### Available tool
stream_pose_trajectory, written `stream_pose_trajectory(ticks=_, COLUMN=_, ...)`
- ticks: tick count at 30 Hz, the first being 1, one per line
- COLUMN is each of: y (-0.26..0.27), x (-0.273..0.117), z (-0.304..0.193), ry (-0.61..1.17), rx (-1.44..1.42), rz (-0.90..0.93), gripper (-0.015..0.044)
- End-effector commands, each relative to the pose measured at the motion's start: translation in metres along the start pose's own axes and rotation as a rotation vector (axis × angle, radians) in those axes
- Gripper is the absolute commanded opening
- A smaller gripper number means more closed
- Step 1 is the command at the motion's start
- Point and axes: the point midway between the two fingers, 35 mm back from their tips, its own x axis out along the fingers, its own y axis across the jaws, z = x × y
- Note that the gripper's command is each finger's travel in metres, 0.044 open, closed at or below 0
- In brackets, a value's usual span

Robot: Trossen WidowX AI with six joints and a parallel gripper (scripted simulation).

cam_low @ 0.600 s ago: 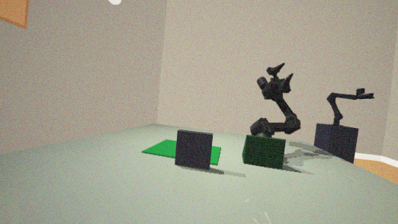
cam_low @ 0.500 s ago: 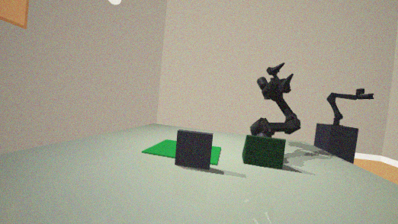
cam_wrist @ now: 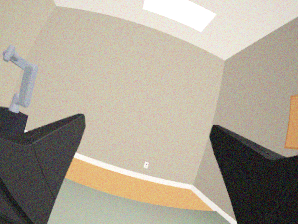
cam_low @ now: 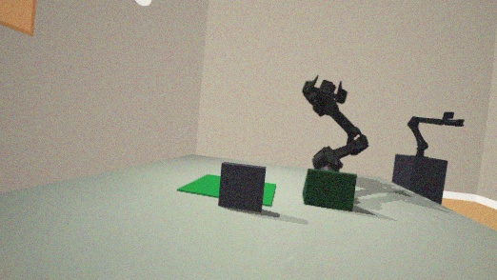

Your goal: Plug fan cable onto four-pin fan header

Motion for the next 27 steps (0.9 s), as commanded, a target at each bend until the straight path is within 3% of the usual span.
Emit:
stream_pose_trajectory(ticks=1, y=-0.056, x=0.018, z=-0.049, ry=0.199, rx=0.508, rz=-0.146, gripper=0.0440)
stream_pose_trajectory(ticks=14, y=-0.133, x=0.021, z=-0.162, ry=0.490, rx=1.422, rz=-0.647, gripper=0.0440)
stream_pose_trajectory(ticks=27, y=-0.168, x=-0.010, z=-0.278, ry=0.544, rx=2.076, rz=-1.524, gripper=0.0440)
